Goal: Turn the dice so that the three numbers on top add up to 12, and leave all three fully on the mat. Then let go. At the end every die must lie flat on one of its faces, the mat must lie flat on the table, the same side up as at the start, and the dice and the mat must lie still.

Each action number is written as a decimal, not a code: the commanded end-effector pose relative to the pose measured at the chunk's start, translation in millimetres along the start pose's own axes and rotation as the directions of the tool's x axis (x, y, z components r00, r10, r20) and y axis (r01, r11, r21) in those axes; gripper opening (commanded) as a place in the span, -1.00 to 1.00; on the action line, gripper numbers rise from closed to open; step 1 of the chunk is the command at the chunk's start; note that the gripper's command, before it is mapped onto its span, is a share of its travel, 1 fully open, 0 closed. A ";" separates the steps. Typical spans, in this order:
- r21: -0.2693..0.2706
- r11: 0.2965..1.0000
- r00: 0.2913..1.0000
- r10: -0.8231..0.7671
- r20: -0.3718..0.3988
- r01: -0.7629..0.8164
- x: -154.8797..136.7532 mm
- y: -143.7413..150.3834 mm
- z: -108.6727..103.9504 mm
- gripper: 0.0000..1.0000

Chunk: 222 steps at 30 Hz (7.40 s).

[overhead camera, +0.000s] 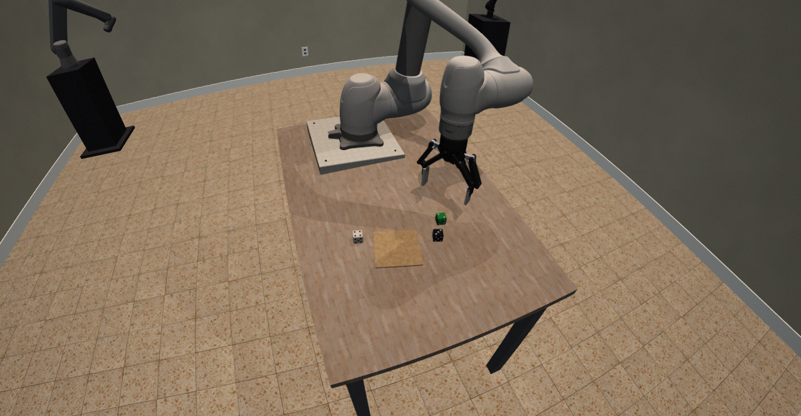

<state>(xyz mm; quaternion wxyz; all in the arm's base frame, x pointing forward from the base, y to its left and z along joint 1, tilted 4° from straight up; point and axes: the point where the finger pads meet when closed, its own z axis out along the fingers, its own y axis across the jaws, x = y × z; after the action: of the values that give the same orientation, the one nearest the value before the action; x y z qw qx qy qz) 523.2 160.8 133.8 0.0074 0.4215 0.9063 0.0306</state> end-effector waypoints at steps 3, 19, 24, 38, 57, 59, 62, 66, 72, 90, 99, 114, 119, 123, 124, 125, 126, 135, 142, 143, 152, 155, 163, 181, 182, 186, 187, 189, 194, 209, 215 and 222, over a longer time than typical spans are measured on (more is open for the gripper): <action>-0.008 0.985 0.985 -0.173 -0.010 0.173 0.1 0.1 3.4 1.00; -0.011 0.733 0.733 -0.681 -0.004 0.681 0.7 0.3 15.3 1.00; -0.011 0.729 0.729 -0.684 -0.004 0.684 0.7 0.3 15.4 -0.44; -0.011 0.729 0.729 -0.684 -0.004 0.684 0.7 0.3 15.4 -0.44; -0.011 0.729 0.729 -0.684 -0.004 0.684 0.7 0.3 15.4 -0.44; -0.012 0.729 0.729 -0.684 -0.004 0.684 0.7 0.3 15.5 -0.44; -0.012 0.729 0.729 -0.684 -0.004 0.684 0.7 0.3 15.9 -0.44; -0.012 0.729 0.729 -0.685 -0.004 0.684 0.7 0.3 17.4 -0.44; -0.012 0.729 0.729 -0.685 -0.004 0.685 0.7 0.3 20.2 -0.44; -0.012 0.729 0.729 -0.685 -0.004 0.685 0.7 0.2 42.3 -0.44; -0.012 0.729 0.729 -0.685 -0.004 0.685 0.6 0.2 55.9 -0.44; -0.012 0.729 0.729 -0.685 -0.004 0.685 0.6 0.2 66.5 -0.44; -0.012 0.729 0.729 -0.685 -0.004 0.685 0.6 0.2 67.4 -0.44; -0.012 0.729 0.729 -0.685 -0.004 0.685 0.6 0.2 67.5 -0.44; -0.012 0.729 0.729 -0.685 -0.004 0.685 0.6 0.2 67.5 -0.44; -0.012 0.729 0.729 -0.685 -0.004 0.685 0.6 0.2 67.5 -0.44; -0.012 0.729 0.729 -0.685 -0.004 0.685 0.6 0.2 67.5 -0.44; -0.012 0.729 0.729 -0.685 -0.004 0.685 0.6 0.2 67.5 -0.44; -0.012 0.729 0.729 -0.685 -0.004 0.685 0.6 0.2 67.5 -0.44; -0.012 0.729 0.729 -0.685 -0.004 0.685 0.6 0.2 67.5 -0.44; -0.012 0.729 0.729 -0.685 -0.004 0.685 0.6 0.2 67.5 -0.44; -0.012 0.729 0.729 -0.685 -0.004 0.685 0.6 0.2 67.5 -0.44; -0.012 0.729 0.729 -0.685 -0.004 0.685 0.6 0.2 68.8 -0.44; -0.012 0.729 0.729 -0.685 -0.004 0.685 1.0 0.4 98.1 -0.44; -0.012 0.729 0.729 -0.685 -0.004 0.685 1.0 0.4 99.5 -0.44; -0.012 0.729 0.729 -0.685 -0.004 0.685 1.0 0.4 103.1 -0.44; -0.012 0.729 0.729 -0.685 -0.004 0.685 1.0 0.4 103.5 -0.44; -0.012 0.729 0.729 -0.685 -0.004 0.685 1.0 0.4 103.7 -0.44; -0.012 0.729 0.729 -0.685 -0.004 0.685 1.0 0.4 103.8 -0.44; -0.012 0.729 0.729 -0.685 -0.004 0.685 1.0 0.4 103.8 -0.44; -0.012 0.729 0.729 -0.685 -0.004 0.685 1.0 0.4 103.8 -0.44; -0.012 0.729 0.729 -0.685 -0.004 0.685 1.0 0.4 103.8 -0.44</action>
<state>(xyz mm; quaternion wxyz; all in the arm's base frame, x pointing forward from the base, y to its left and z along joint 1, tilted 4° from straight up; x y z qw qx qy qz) 527.0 167.0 30.2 0.0163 0.0580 0.9977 0.0316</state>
